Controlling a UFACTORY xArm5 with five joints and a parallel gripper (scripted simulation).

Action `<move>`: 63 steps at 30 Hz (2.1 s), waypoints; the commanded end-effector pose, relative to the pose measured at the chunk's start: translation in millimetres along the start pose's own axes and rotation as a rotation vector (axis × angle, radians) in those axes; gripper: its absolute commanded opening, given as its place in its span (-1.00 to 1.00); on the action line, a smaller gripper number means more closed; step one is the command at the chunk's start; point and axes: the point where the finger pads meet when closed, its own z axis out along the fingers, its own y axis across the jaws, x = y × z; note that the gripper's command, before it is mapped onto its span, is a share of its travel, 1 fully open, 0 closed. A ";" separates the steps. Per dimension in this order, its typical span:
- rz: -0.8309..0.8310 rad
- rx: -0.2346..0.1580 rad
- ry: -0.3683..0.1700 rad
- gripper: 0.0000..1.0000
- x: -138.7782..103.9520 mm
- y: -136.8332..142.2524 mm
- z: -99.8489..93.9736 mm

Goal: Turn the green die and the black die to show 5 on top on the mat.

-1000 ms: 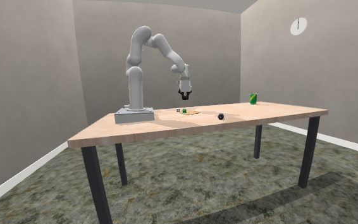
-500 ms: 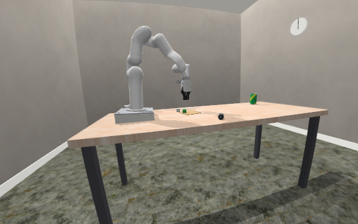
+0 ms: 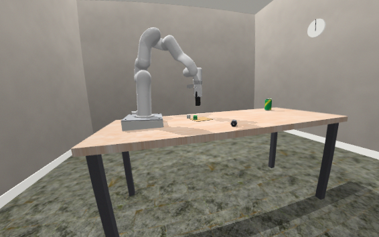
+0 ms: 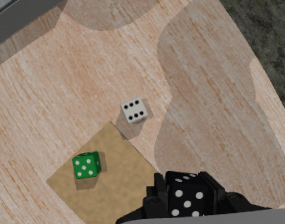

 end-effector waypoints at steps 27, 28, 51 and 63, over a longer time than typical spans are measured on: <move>-0.906 0.001 -0.005 -0.47 -20.3 -11.9 -2.6; -0.947 0.001 -0.005 -0.47 -21.2 -12.5 -2.6; -1.614 0.005 -0.006 -0.47 -35.2 -22.9 -3.6; -1.967 0.007 -0.006 -0.47 -42.5 -28.6 -4.2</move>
